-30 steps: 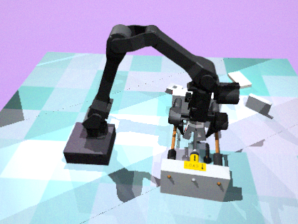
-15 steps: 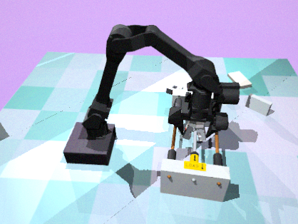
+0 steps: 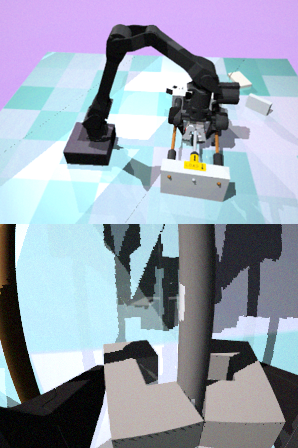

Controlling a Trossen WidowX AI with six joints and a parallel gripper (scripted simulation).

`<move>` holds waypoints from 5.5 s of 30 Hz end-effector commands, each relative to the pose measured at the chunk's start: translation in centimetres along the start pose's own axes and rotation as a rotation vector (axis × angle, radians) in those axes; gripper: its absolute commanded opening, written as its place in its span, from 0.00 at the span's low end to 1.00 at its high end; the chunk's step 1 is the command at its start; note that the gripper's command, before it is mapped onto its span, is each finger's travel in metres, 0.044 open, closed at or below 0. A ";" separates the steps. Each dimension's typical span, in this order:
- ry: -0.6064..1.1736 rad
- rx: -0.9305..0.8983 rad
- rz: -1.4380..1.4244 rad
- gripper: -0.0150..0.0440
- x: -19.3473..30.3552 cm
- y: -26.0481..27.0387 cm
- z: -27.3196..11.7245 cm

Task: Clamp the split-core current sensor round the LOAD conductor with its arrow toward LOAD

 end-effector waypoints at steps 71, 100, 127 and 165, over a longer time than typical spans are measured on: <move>0.002 0.013 0.004 0.25 0.0 0.1 -1.9; 0.002 0.013 0.004 0.25 0.0 0.1 -1.9; 0.002 0.013 0.004 0.25 0.0 0.1 -1.9; 0.002 0.013 0.004 0.25 0.0 0.1 -1.9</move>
Point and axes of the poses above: the point midway between the two fingers, 35 mm back from their tips, its own z axis out along the fingers, its own y axis across the jaws, x = y × z, the point moved 6 cm from there along -z, back along the fingers, and after that the axes turned 5 degrees about -z, right-handed, at the moved point
